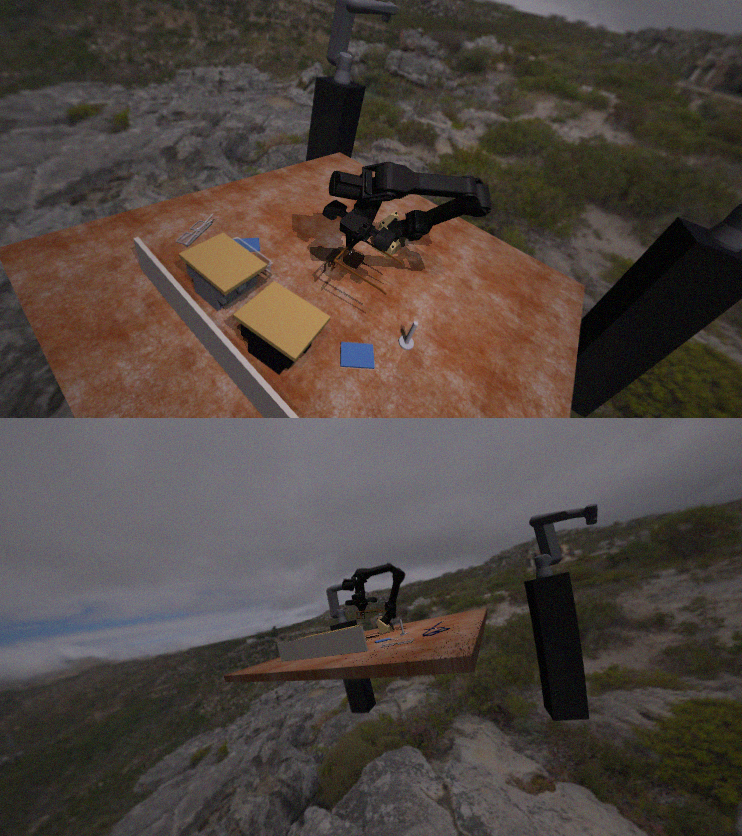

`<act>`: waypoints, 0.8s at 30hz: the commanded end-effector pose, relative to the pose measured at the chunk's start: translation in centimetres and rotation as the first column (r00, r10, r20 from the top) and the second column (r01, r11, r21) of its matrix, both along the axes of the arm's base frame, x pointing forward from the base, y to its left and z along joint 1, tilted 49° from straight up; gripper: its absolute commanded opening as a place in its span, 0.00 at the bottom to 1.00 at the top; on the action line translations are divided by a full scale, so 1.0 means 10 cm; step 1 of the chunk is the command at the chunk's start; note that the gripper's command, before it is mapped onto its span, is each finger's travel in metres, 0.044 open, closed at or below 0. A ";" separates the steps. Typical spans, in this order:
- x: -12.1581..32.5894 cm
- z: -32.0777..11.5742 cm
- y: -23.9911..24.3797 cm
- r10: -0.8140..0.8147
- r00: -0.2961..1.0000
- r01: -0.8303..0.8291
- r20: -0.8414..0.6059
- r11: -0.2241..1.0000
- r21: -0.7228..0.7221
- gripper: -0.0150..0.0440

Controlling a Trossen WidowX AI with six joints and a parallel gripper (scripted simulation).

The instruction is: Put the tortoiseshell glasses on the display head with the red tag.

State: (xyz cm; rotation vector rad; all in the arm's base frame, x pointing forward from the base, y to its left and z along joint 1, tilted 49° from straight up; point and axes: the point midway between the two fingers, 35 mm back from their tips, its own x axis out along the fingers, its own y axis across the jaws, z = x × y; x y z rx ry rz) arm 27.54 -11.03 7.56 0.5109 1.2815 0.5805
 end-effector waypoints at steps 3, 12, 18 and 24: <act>-0.02 0.22 0.05 -0.171 0.982 0.172 -0.082 0.985 -0.003 0.25; -0.07 0.47 0.12 -0.387 0.902 0.393 -0.190 0.920 -0.010 0.25; -0.12 0.64 0.18 -0.515 0.818 0.530 -0.257 0.848 -0.015 0.25; -0.17 0.79 0.24 -0.625 0.712 0.654 -0.321 0.756 -0.020 0.25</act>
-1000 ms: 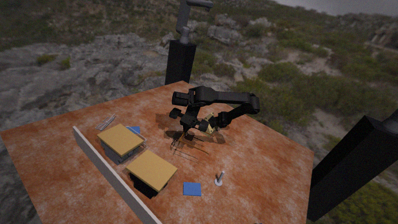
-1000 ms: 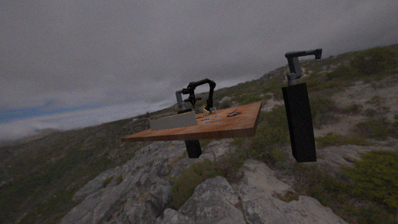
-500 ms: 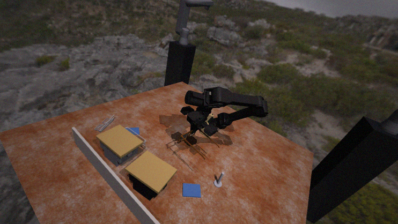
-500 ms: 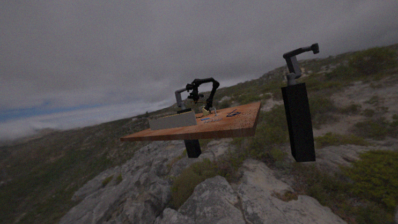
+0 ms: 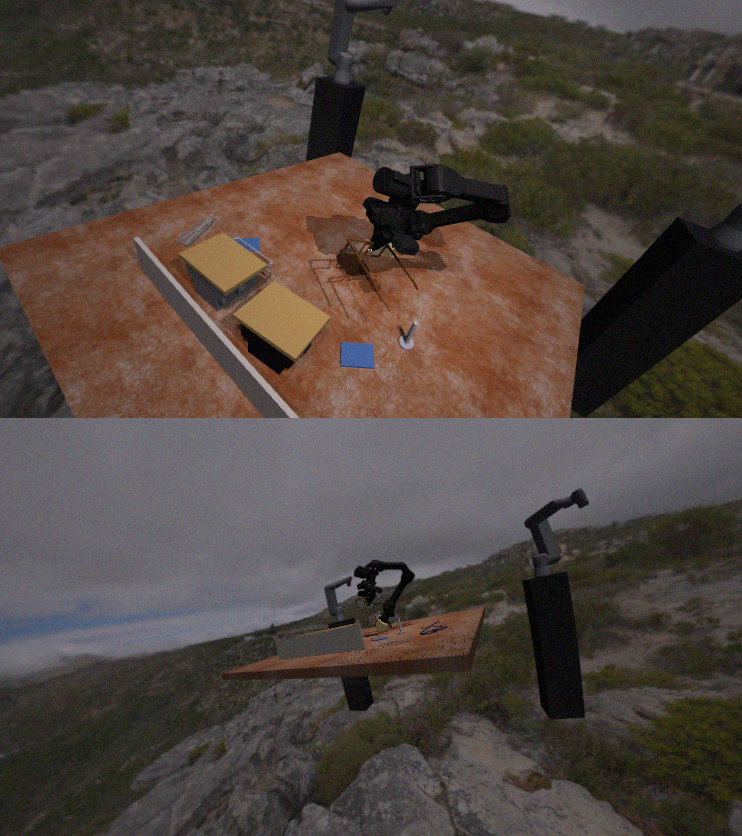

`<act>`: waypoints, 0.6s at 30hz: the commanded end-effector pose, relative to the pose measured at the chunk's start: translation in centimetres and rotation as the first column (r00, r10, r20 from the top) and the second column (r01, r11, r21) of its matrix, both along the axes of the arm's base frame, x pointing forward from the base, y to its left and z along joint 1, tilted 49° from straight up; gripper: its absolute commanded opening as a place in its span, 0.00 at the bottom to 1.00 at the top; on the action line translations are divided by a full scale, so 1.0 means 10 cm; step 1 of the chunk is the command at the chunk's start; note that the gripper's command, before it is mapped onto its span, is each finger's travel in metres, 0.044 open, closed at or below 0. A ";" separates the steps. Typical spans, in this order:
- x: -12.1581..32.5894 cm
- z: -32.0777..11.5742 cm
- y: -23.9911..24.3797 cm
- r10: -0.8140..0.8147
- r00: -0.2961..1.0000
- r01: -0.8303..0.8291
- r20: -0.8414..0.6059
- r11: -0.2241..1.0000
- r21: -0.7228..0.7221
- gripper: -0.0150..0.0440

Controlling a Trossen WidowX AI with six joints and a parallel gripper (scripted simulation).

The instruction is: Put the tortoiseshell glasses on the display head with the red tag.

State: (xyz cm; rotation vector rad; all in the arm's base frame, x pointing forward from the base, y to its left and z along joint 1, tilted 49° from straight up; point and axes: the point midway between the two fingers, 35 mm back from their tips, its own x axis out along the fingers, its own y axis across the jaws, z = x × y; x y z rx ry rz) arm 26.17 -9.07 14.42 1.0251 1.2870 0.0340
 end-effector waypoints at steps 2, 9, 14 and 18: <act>-0.05 0.15 0.07 -0.149 0.988 0.150 -0.049 0.988 0.033 0.25; -0.13 0.31 0.15 -0.319 0.940 0.328 -0.118 0.942 0.073 0.25; -0.19 0.42 0.22 -0.429 0.887 0.449 -0.168 0.888 0.102 0.25; -0.24 0.50 0.27 -0.509 0.835 0.539 -0.210 0.833 0.125 0.25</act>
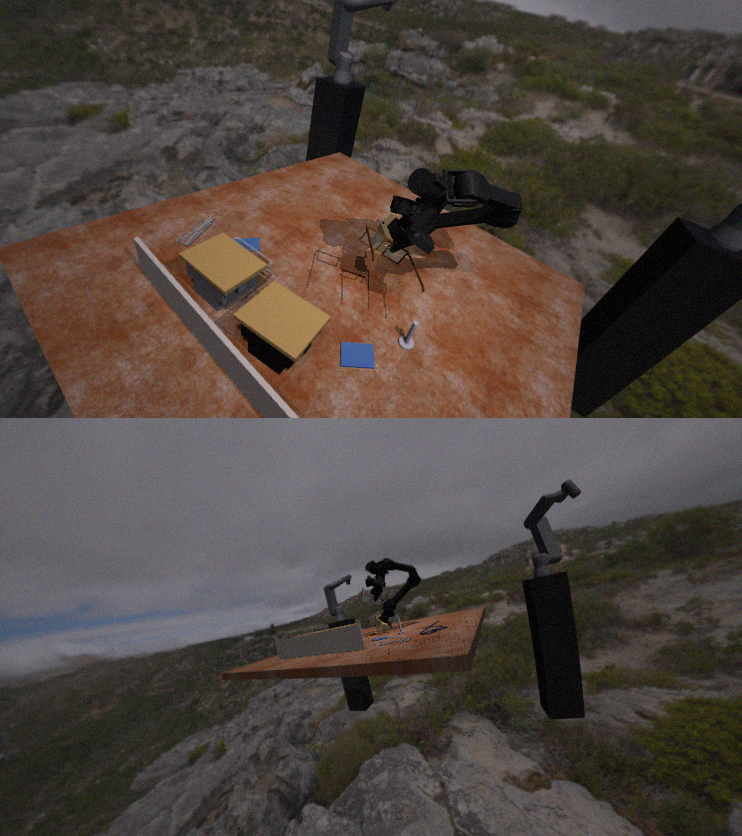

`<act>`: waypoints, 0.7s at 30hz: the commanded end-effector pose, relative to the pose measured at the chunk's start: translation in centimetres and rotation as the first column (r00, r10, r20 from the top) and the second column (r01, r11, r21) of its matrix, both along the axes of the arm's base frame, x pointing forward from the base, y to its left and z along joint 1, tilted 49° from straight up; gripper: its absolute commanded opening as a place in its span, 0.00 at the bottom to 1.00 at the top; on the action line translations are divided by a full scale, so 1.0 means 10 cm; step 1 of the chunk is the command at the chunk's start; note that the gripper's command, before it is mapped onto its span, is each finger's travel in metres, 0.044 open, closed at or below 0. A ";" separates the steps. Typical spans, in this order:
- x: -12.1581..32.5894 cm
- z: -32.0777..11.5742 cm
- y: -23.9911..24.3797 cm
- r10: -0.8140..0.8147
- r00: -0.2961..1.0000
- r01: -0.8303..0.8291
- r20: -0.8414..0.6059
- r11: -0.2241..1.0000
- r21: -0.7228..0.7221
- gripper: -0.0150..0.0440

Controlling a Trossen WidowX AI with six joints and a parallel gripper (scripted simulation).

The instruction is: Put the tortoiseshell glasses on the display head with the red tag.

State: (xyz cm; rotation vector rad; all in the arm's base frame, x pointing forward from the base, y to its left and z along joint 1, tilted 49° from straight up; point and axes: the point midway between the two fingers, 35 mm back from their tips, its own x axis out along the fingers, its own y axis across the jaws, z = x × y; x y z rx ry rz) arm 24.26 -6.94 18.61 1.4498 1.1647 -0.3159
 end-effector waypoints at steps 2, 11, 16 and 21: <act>-0.07 0.12 0.08 -0.144 0.989 0.146 -0.035 0.988 0.059 0.25; -0.20 0.28 0.21 -0.350 0.931 0.363 -0.108 0.919 0.154 0.25; -0.27 0.35 0.28 -0.449 0.880 0.474 -0.156 0.856 0.207 0.25; -0.35 0.42 0.35 -0.534 0.819 0.573 -0.208 0.778 0.259 0.25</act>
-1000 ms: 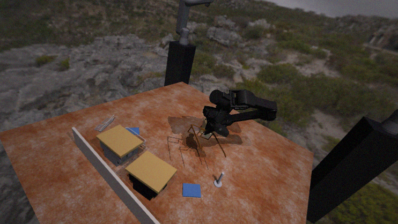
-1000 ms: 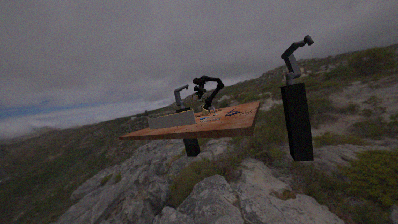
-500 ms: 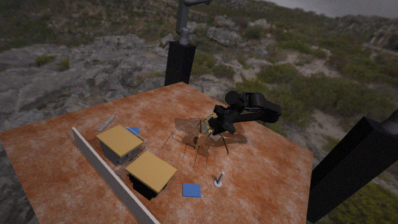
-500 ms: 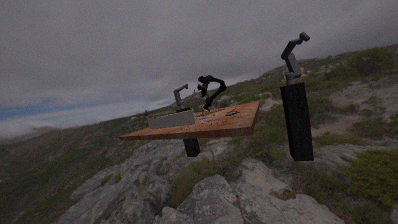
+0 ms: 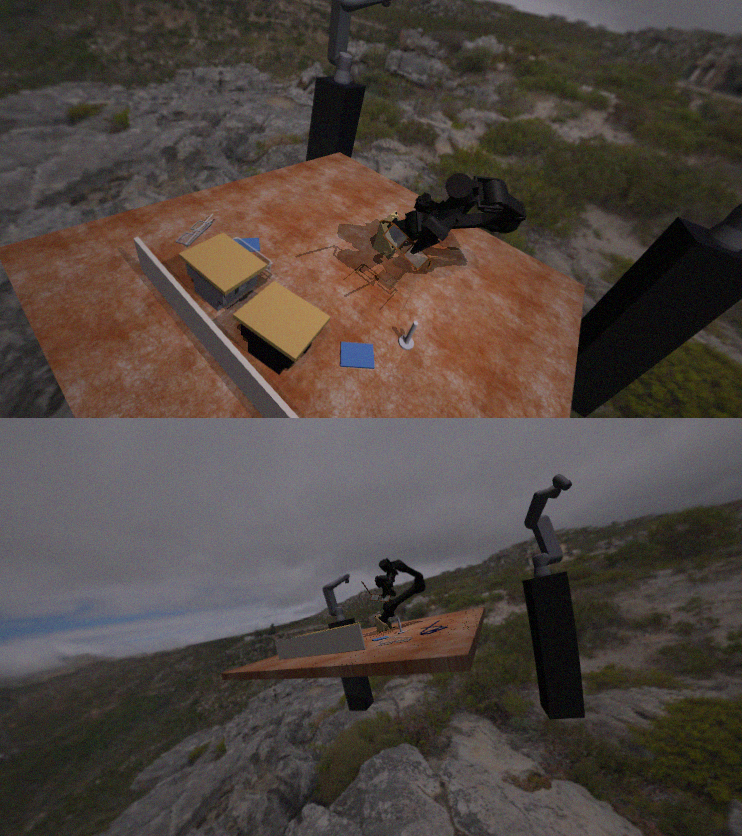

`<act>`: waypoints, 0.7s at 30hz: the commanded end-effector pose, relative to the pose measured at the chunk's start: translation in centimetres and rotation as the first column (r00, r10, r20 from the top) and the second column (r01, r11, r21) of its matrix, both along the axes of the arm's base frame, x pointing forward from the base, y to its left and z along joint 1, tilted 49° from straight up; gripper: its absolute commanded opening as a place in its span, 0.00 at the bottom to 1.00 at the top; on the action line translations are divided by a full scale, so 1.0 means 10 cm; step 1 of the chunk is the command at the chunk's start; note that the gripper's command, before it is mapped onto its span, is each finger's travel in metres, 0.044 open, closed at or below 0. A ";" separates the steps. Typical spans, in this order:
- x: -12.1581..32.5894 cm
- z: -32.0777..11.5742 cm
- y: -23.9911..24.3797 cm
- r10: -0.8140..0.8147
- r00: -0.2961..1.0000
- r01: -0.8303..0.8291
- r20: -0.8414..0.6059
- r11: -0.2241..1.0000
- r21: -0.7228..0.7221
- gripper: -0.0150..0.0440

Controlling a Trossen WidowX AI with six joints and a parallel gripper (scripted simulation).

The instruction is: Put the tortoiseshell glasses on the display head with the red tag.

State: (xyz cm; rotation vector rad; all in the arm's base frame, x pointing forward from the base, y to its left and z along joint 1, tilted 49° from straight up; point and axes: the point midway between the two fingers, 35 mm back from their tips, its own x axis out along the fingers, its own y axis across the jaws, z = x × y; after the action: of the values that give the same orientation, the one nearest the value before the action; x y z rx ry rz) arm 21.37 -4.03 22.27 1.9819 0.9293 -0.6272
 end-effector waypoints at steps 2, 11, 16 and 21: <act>-0.09 0.08 0.09 -0.131 0.991 0.132 -0.019 0.987 0.086 0.25; -0.23 0.18 0.22 -0.317 0.946 0.325 -0.075 0.918 0.227 0.25; -0.25 0.19 0.24 -0.344 0.935 0.355 -0.087 0.901 0.251 0.25; -0.23 0.18 0.22 -0.316 0.946 0.325 -0.077 0.919 0.224 0.25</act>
State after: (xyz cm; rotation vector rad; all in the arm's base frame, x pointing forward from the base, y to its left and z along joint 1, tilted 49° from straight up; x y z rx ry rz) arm 19.03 -1.81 24.05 2.3758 0.7287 -0.7714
